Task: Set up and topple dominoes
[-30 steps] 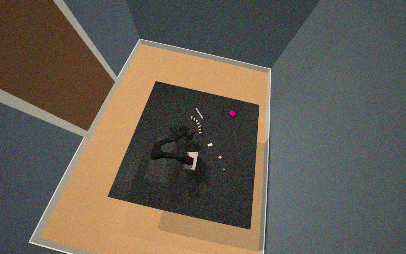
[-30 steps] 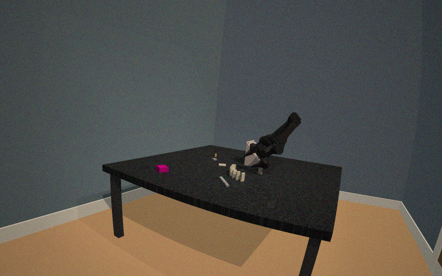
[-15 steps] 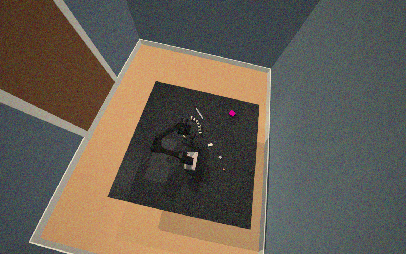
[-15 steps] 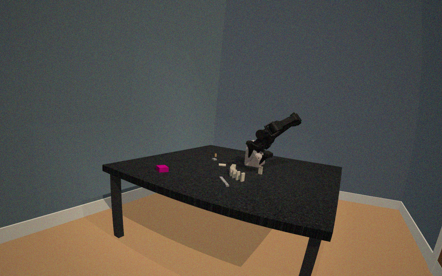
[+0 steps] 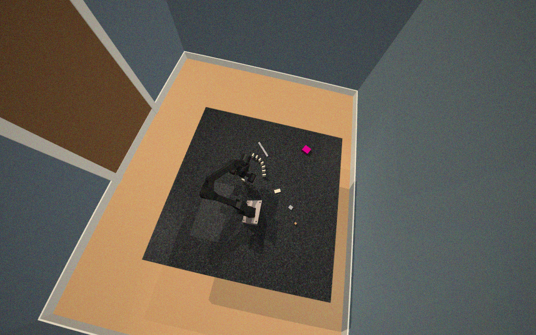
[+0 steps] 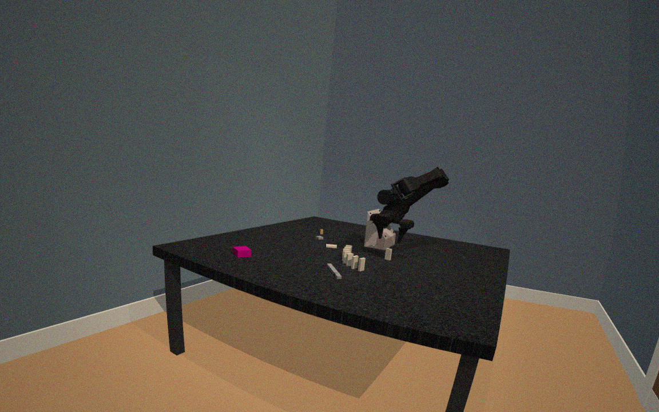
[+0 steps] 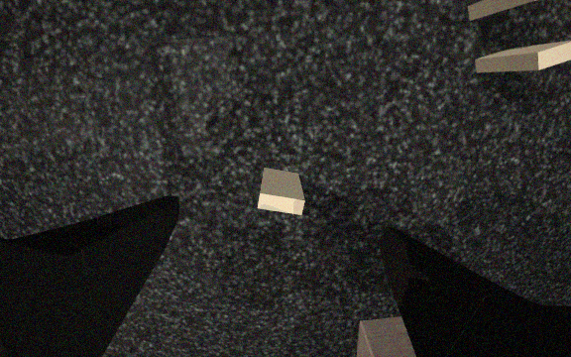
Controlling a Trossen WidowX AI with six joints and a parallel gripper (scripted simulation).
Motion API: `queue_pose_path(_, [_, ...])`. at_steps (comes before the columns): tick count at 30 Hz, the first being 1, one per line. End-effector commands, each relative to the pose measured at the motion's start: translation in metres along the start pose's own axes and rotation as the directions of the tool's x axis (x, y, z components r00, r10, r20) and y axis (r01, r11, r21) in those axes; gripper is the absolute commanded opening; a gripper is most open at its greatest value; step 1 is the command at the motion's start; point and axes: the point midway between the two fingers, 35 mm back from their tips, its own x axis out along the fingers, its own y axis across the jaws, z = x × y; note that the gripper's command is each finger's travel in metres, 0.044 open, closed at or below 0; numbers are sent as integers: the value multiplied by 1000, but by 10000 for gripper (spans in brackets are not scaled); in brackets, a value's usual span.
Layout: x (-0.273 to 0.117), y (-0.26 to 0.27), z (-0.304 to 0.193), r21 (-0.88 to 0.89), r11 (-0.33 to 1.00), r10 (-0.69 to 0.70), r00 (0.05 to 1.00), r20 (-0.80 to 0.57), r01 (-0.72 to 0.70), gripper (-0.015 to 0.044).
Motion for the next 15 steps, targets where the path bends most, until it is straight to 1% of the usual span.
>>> queue_pose_path(1, [28,-1,-6,13,1000,3,1000,-22,-3,440])
queue_pose_path(4, [44,0,-8,13,1000,7,1000,-24,-7,440])
queue_pose_path(15, [56,0,-9,13,1000,8,1000,-24,-8,440])
